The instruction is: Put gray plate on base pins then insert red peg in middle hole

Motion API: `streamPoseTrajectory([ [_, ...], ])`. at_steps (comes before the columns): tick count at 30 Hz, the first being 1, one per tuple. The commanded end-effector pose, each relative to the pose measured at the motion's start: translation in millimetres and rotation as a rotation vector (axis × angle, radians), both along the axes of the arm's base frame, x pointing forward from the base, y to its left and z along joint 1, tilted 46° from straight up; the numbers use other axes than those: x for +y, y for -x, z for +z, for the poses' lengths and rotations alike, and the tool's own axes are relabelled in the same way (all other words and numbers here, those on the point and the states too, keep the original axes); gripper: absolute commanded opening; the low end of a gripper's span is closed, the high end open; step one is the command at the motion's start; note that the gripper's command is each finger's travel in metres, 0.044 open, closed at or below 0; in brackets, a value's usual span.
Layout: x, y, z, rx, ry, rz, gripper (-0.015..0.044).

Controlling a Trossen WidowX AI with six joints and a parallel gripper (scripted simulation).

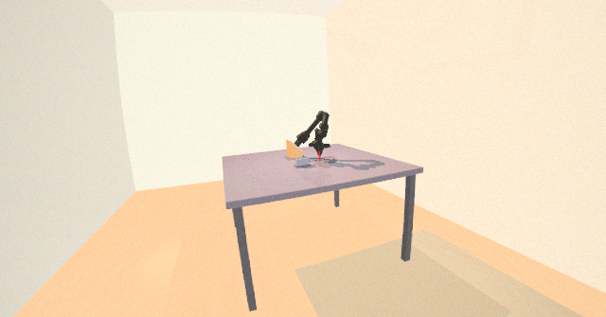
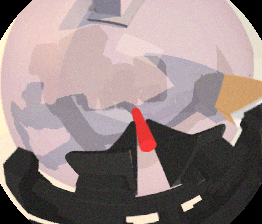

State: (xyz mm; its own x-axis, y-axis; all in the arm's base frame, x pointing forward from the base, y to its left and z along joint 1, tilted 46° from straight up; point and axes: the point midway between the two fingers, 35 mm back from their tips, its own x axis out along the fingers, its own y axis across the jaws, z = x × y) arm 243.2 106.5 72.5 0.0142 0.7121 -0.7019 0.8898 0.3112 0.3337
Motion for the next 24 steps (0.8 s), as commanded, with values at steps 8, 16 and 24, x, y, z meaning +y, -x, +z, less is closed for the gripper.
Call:
streamPoseTrajectory([
  [8,-9.5,-2.3,7.9,0.004,0.002,-0.004,0.0],
  [16,-28.0,-5.3,23.7,0.004,0.008,-0.005,0.0],
  [24,-46.2,-6.9,40.7,0.005,0.01,-0.005,0.0],
])
